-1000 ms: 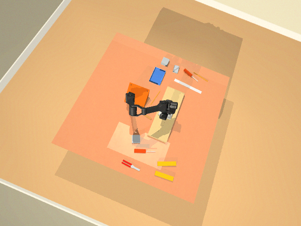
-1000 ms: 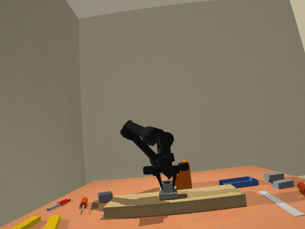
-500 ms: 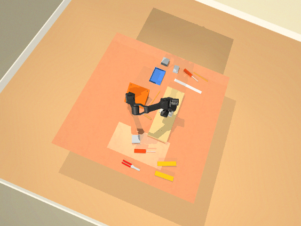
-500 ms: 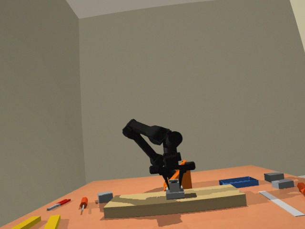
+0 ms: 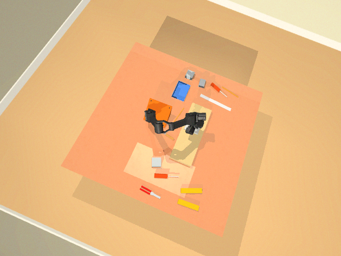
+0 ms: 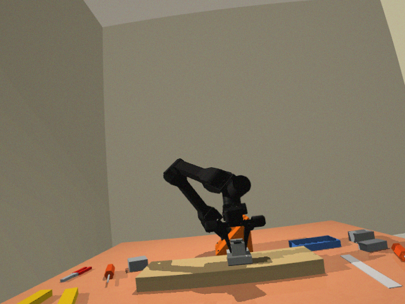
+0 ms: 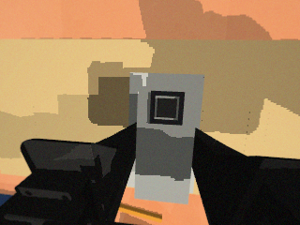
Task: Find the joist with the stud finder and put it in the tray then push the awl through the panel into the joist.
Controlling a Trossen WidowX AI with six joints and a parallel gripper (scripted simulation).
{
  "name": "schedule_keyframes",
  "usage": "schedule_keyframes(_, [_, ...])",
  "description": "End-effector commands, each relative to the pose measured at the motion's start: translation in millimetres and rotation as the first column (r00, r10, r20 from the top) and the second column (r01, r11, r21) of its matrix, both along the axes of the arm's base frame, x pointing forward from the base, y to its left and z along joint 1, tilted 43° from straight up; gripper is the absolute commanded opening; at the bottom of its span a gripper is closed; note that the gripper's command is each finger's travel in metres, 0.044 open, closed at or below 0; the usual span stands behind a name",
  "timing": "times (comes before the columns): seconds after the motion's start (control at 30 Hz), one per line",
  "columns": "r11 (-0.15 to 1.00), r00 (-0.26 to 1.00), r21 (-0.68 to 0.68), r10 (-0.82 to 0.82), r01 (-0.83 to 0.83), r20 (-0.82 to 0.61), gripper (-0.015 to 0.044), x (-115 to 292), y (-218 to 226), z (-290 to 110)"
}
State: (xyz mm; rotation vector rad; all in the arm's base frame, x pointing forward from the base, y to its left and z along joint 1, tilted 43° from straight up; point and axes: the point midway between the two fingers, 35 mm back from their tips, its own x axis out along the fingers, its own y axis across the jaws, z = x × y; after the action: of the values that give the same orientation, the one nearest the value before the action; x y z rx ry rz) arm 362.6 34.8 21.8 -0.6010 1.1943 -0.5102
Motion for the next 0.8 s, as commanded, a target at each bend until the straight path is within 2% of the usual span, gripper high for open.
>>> schedule_keyframes(0.0, [1.000, 1.000, 0.001, 0.000, 0.000, 0.000, 0.0000, 1, 6, -6])
schedule_keyframes(0.77, [1.000, 1.000, 0.004, 0.000, 0.000, 0.000, 0.0000, 3, 37, -33])
